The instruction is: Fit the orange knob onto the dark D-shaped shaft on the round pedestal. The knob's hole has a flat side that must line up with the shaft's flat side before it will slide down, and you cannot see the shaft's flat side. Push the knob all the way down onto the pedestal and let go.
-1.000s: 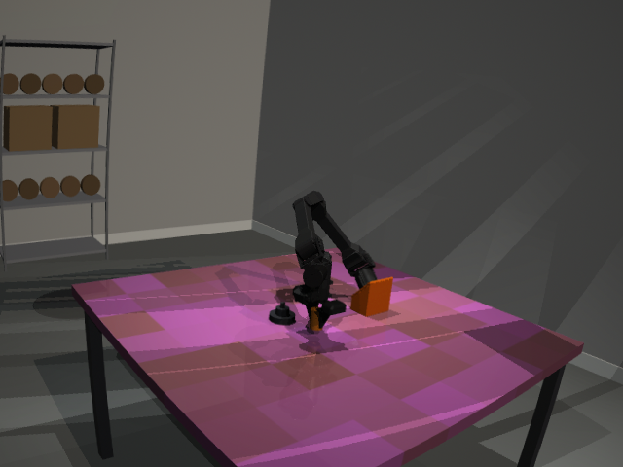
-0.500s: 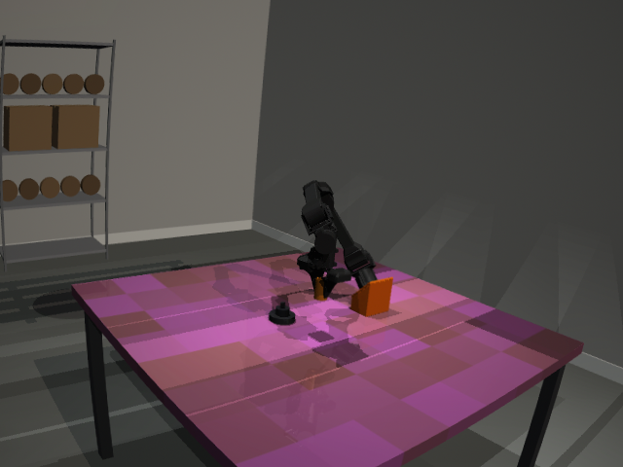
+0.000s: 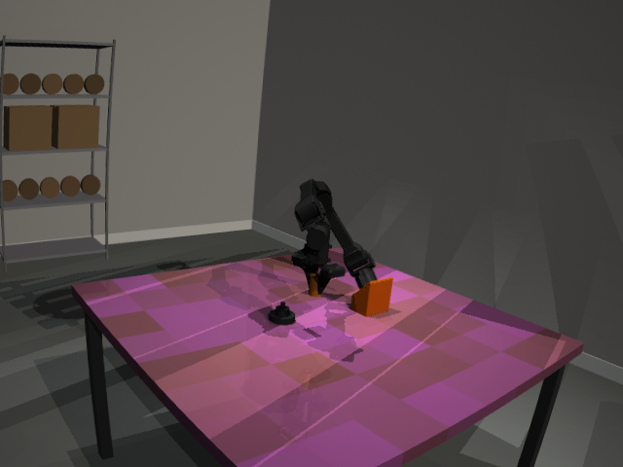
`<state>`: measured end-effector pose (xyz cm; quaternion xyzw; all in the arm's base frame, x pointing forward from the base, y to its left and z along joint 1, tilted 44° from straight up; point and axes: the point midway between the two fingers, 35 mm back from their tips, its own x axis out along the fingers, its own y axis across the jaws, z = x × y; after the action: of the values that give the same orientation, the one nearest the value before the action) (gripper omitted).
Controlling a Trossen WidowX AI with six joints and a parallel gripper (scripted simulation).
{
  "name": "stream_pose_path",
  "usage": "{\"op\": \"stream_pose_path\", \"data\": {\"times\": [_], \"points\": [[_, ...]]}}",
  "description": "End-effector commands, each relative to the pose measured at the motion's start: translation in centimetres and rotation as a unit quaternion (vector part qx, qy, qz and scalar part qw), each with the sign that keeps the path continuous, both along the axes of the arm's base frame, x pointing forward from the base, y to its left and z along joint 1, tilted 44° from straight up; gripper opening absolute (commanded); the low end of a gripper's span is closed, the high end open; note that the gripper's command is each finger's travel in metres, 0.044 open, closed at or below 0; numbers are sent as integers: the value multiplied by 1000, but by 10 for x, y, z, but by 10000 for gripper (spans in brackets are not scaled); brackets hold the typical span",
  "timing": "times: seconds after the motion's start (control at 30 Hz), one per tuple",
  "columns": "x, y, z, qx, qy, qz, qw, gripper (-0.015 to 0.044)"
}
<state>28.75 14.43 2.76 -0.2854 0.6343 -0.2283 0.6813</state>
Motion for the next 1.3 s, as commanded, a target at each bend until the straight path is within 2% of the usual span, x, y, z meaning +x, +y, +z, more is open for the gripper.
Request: {"op": "stream_pose_path", "data": {"times": [0.0, 1.27], "points": [[6, -12, 8, 1, -1, 3, 1000, 0], [30, -121, 57, -7, -4, 2, 1000, 0]]}}
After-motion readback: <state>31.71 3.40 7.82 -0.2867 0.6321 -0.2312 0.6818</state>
